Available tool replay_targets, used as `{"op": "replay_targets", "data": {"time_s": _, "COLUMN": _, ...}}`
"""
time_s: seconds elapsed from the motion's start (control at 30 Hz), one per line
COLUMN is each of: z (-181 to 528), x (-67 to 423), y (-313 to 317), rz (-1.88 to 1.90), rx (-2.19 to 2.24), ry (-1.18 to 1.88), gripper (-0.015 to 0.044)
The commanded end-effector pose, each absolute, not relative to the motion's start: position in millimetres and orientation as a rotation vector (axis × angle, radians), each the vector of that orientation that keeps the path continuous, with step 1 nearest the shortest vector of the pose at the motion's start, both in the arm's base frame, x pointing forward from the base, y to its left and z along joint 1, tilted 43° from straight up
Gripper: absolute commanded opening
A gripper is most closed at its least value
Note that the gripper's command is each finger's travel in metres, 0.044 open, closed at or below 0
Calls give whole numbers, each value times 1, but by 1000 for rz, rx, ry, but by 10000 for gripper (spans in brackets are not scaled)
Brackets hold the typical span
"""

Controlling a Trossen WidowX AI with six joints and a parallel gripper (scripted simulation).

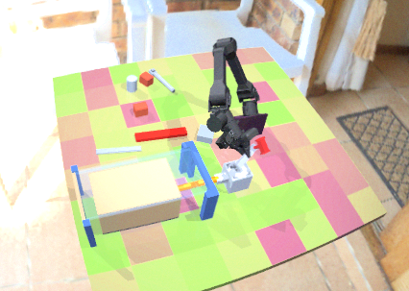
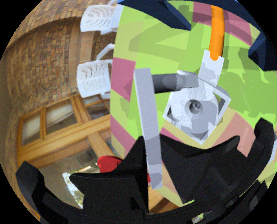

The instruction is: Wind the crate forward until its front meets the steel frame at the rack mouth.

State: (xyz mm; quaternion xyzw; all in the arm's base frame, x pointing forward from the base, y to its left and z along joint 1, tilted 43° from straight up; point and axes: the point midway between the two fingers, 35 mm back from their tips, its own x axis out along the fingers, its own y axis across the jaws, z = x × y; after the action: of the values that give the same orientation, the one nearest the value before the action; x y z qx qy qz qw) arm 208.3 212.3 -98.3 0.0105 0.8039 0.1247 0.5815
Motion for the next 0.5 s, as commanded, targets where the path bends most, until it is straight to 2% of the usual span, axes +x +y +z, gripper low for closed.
{"op": "replay_targets", "data": {"time_s": 0.0, "z": -94, "x": 209, "y": 216, "rz": 360, "rx": 90, "ry": 1866, "gripper": 0}}
{"op": "replay_targets", "data": {"time_s": 0.47, "z": -94, "x": 209, "y": 215, "rz": 507, "rx": 289, "ry": 1857, "gripper": 0}}
